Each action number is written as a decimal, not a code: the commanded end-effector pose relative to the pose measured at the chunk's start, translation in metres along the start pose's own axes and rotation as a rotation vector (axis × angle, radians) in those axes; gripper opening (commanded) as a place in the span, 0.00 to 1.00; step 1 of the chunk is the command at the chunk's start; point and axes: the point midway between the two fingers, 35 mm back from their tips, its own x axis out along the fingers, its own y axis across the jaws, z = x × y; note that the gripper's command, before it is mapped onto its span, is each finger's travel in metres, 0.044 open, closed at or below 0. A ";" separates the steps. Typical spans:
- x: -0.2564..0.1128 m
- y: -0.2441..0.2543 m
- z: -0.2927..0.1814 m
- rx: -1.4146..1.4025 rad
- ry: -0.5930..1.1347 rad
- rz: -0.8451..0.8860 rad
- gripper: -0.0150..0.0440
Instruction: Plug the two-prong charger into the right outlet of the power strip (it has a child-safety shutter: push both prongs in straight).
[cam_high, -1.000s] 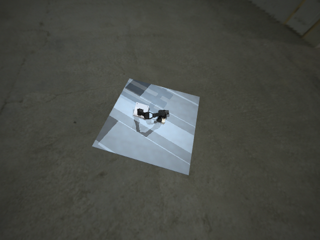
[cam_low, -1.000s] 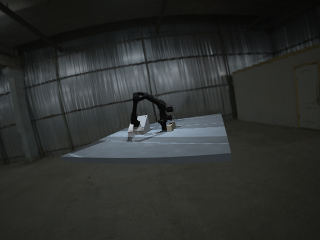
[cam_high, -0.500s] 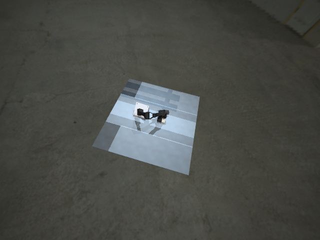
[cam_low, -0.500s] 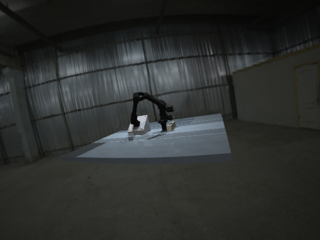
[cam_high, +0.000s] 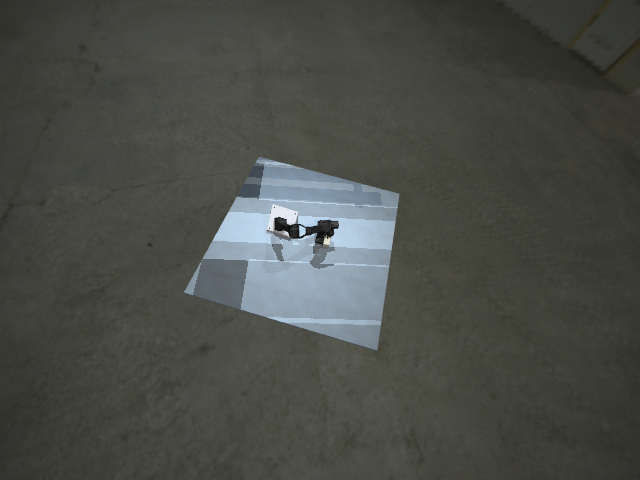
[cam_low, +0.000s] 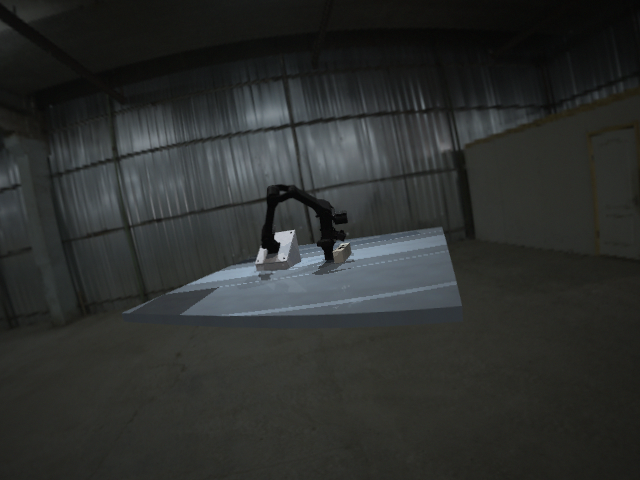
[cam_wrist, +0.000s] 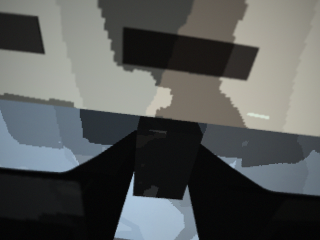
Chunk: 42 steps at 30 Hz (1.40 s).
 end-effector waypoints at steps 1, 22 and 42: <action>-0.001 -0.001 0.003 -0.003 -0.004 -0.003 0.25; -0.001 -0.001 0.007 -0.003 -0.004 -0.003 0.25; -0.002 -0.001 0.015 -0.003 -0.004 -0.003 0.25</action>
